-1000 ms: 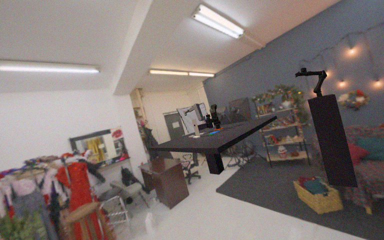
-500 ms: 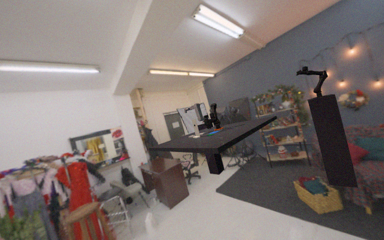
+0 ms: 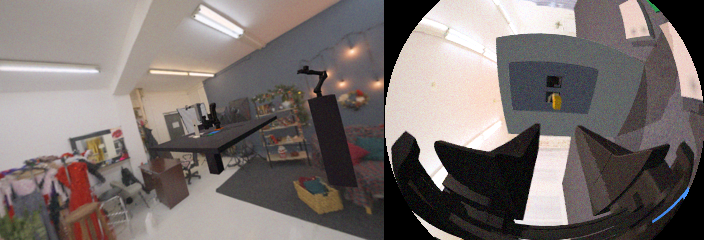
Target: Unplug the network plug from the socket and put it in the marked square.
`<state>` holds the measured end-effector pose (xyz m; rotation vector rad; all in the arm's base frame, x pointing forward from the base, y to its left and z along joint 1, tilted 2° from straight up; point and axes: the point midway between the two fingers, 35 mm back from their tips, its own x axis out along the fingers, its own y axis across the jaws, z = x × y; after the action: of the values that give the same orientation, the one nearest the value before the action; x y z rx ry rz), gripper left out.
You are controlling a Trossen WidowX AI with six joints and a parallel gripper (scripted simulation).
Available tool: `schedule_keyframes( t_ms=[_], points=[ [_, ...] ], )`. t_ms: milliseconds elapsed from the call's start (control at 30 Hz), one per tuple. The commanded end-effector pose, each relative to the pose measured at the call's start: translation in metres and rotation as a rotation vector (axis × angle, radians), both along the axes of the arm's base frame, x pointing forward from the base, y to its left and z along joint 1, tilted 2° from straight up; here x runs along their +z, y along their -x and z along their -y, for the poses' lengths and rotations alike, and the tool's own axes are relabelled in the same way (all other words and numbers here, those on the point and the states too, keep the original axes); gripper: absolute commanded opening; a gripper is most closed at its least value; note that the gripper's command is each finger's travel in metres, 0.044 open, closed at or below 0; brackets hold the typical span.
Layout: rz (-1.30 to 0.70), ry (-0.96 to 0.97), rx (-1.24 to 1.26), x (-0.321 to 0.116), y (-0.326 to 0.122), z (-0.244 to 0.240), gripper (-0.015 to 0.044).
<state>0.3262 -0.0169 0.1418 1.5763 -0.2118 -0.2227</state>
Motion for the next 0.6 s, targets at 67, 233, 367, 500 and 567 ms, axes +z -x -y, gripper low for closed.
schedule_keyframes(
  t_ms=[67,233,367,500,567],
  points=[
    [-0.001,0.005,0.005,0.0,-0.009,0.003,0.0156],
    [-0.001,0.006,0.005,0.0,-0.016,0.007,0.0156],
    [0.0,0.006,0.005,0.001,-0.022,0.01,0.0156],
    [0.0,0.006,0.005,0.001,-0.027,0.013,0.0156],
    [0.001,0.007,0.005,0.001,-0.03,0.015,0.0156]
  ],
)
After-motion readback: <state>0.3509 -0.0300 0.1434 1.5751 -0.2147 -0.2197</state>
